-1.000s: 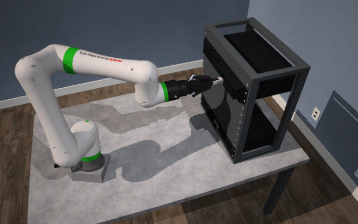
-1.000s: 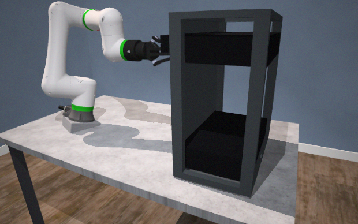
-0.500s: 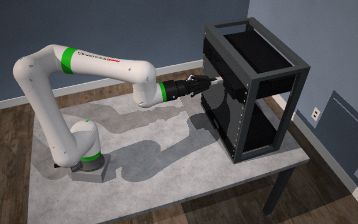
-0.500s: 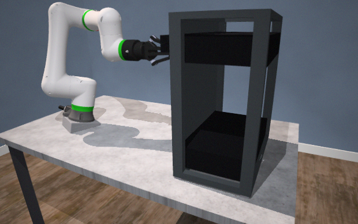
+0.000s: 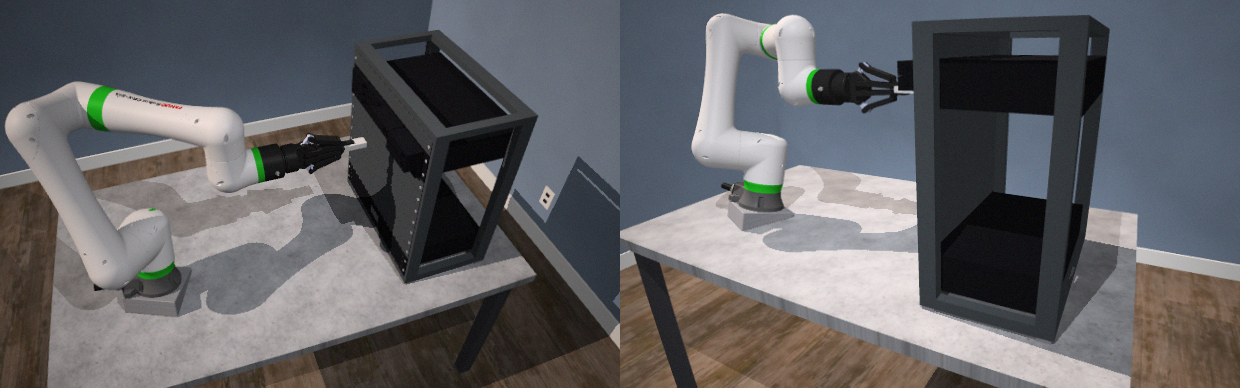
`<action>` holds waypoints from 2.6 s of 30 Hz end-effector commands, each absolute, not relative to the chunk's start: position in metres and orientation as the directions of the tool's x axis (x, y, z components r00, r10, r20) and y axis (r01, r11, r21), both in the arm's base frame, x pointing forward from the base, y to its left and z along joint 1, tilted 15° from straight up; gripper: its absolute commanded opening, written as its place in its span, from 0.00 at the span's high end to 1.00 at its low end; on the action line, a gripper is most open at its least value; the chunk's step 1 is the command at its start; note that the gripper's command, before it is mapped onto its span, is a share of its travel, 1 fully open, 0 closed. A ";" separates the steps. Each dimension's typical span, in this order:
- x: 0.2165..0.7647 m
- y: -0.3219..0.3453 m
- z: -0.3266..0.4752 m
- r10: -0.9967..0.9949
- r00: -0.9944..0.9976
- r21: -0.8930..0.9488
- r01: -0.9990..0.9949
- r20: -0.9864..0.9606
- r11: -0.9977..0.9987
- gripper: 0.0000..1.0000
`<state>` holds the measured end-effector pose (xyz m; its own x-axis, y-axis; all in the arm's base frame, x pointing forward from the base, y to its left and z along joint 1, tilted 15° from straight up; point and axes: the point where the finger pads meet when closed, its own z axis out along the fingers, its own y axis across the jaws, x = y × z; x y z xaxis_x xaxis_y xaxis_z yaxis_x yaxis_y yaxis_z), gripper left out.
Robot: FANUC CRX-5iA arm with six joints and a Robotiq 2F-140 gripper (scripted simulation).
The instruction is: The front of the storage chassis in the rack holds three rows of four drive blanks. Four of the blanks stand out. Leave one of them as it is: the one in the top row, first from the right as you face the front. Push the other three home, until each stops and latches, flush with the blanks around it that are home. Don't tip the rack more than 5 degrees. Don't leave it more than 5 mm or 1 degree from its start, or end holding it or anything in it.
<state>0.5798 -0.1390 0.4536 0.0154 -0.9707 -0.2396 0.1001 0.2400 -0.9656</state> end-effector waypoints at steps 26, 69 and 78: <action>0.560 -0.153 0.508 -0.971 0.015 -0.966 0.101 -0.239 0.240 1.00; 0.599 -0.154 0.512 -0.971 0.015 -0.966 0.101 -0.239 0.240 1.00; 0.601 -0.153 0.512 -0.971 0.015 -0.966 0.101 -0.239 0.240 1.00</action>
